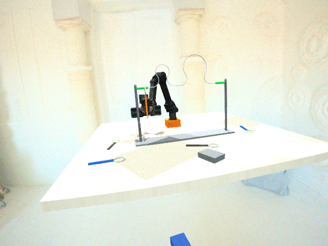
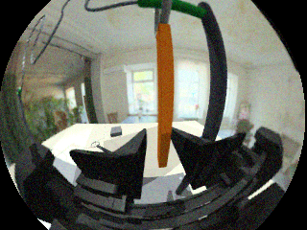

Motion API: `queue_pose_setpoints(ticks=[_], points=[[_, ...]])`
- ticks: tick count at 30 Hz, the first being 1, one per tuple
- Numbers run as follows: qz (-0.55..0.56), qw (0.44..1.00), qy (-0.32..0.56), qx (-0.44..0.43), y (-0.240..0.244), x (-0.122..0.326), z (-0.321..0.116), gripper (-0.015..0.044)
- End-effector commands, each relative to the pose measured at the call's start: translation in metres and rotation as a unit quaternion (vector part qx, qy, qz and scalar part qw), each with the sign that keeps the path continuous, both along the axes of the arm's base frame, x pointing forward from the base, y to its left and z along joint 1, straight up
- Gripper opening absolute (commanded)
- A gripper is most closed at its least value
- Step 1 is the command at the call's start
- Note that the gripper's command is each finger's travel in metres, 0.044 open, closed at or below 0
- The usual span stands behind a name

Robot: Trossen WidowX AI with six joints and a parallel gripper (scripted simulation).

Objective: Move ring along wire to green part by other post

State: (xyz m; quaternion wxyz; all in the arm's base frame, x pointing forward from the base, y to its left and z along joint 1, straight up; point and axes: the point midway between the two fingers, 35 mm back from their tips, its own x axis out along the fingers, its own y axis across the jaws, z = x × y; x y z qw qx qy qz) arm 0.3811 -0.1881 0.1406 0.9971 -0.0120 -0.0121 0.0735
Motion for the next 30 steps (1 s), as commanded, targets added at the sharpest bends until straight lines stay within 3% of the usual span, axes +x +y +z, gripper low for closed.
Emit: queue_pose_setpoints(ticks=[1,6,18,30], points=[[-0.002,1.0,0.0,0.001,-0.0007,0.0004,-0.0001,0.016],[-0.002,1.0,0.0,0.001,-0.0007,0.0004,-0.0001,0.016],[0.0,1.0,0.0,0.0,0.0,0.0001,0.0,-0.015],[0.002,1.0,0.0,0.0,0.0009,0.0,0.0062,-0.015]])
